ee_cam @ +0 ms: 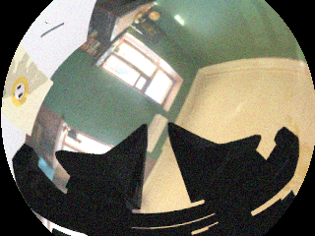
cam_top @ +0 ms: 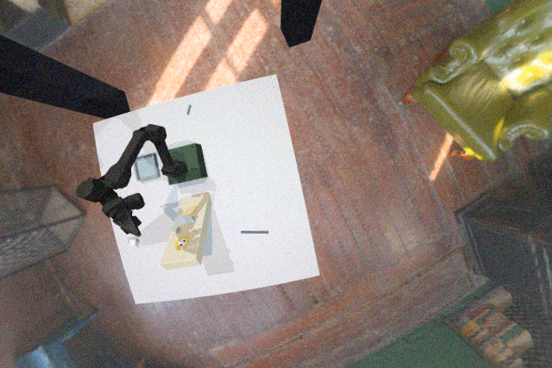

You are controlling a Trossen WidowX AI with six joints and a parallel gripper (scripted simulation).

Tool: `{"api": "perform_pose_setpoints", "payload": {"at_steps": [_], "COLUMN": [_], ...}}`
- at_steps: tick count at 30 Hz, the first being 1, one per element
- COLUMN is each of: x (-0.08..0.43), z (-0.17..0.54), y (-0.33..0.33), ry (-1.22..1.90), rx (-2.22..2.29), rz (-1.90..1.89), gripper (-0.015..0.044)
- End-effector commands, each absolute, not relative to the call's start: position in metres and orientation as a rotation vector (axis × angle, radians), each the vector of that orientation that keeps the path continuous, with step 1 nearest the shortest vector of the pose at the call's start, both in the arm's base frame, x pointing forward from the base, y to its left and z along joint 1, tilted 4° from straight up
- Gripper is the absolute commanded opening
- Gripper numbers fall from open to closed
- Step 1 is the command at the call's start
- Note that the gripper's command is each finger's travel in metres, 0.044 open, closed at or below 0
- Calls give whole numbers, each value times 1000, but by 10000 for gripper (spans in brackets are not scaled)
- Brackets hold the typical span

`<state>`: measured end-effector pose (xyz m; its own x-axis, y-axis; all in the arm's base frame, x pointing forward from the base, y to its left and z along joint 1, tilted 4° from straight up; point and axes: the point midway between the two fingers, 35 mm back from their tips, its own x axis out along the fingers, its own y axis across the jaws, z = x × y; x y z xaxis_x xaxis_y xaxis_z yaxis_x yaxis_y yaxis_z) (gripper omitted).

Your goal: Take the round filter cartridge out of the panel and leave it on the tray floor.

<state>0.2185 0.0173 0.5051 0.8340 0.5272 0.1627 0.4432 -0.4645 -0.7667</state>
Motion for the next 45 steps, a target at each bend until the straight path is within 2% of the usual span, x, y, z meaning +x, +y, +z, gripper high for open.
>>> {"api": "perform_pose_setpoints", "payload": {"at_steps": [1, 6, 23, 45], "x": [257, 277, 304, 312], "z": [469, 441, 377, 274], "y": [-6, -17, -31, -41], "ry": [-382, -180, 156, 348], "rx": [-1321, -794, 250, 1555], "rz": [273, 290, 158, -404], "gripper": [88, 88, 88, 88]}}
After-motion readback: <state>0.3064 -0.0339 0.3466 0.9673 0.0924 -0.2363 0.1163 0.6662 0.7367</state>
